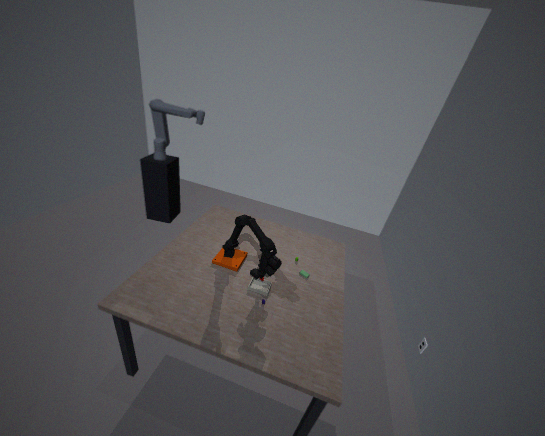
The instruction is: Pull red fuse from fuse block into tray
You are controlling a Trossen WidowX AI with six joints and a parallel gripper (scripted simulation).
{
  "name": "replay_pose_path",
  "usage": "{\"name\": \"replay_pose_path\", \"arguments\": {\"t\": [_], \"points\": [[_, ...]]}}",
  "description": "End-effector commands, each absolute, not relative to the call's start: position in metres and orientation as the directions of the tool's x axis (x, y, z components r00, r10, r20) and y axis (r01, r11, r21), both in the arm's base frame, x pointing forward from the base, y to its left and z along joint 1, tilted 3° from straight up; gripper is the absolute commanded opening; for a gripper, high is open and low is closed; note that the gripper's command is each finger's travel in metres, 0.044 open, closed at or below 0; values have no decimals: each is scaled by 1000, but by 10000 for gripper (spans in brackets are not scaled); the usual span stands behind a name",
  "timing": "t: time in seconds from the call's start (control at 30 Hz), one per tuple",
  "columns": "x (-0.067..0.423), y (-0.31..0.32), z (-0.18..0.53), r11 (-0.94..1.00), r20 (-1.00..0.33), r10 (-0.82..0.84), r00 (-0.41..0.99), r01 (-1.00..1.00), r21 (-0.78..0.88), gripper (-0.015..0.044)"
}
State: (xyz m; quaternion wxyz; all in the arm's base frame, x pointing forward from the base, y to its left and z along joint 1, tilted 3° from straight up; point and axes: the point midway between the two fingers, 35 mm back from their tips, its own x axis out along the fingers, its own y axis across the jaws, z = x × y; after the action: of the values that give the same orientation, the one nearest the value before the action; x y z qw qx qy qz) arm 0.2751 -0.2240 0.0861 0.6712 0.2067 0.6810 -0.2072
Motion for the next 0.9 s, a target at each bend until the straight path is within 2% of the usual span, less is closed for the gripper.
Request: {"name": "replay_pose_path", "arguments": {"t": [0.0,0.53,0.87], "points": [[275,-225,79,832,-1000,3,-16,555,-7,0],[274,-224,56,832,-1000,3,-17,555,-7,0],[274,-224,59,829,-1000,5,-15,560,-5,263]]}}
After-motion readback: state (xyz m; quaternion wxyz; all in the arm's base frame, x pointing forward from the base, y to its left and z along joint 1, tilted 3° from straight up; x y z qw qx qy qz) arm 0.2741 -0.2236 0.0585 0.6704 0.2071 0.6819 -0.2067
